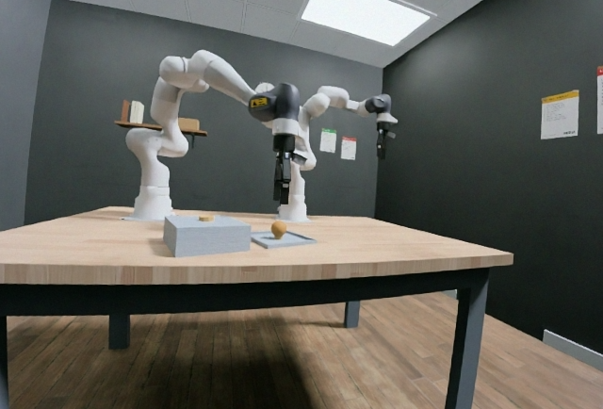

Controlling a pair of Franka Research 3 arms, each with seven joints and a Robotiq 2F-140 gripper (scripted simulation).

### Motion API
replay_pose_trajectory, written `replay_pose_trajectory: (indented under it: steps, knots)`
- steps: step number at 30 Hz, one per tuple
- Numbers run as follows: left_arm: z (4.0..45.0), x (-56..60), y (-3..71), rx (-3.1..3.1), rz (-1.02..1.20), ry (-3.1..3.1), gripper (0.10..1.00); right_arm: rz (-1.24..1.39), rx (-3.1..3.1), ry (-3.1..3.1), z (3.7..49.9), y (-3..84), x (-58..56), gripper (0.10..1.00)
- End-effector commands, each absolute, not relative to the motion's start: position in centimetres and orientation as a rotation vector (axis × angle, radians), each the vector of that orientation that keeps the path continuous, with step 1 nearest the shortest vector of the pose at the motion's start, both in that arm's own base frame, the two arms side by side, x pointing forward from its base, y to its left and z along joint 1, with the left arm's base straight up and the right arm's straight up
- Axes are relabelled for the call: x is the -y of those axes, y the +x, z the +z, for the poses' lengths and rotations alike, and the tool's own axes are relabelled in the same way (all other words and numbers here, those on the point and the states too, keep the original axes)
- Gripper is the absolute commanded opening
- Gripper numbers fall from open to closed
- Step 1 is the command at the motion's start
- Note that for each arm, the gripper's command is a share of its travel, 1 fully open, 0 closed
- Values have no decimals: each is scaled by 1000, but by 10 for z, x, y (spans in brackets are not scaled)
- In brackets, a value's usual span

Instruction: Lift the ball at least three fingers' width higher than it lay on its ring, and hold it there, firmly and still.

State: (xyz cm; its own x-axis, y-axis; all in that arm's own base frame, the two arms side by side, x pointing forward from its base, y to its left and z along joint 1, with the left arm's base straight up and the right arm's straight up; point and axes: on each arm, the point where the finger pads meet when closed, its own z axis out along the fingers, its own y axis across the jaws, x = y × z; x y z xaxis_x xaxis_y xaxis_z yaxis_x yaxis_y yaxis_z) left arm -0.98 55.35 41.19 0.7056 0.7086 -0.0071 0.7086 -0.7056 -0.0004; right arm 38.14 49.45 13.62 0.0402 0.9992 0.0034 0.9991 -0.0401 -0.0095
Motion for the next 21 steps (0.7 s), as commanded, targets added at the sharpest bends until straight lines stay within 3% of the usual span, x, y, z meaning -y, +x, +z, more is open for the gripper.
replay_pose_trajectory:
  steps: [1,16,21]
  knots:
    - [412,-553,-10,-1204,-10,2899,1000,-1,2235,-2209,137,390,-493,1000]
    - [412,-553,-10,-1204,-10,2899,1000,-1,2235,-2209,136,390,-493,1000]
    - [412,-553,-10,-1204,-10,2899,1000,1,2239,-2202,59,389,-495,1000]
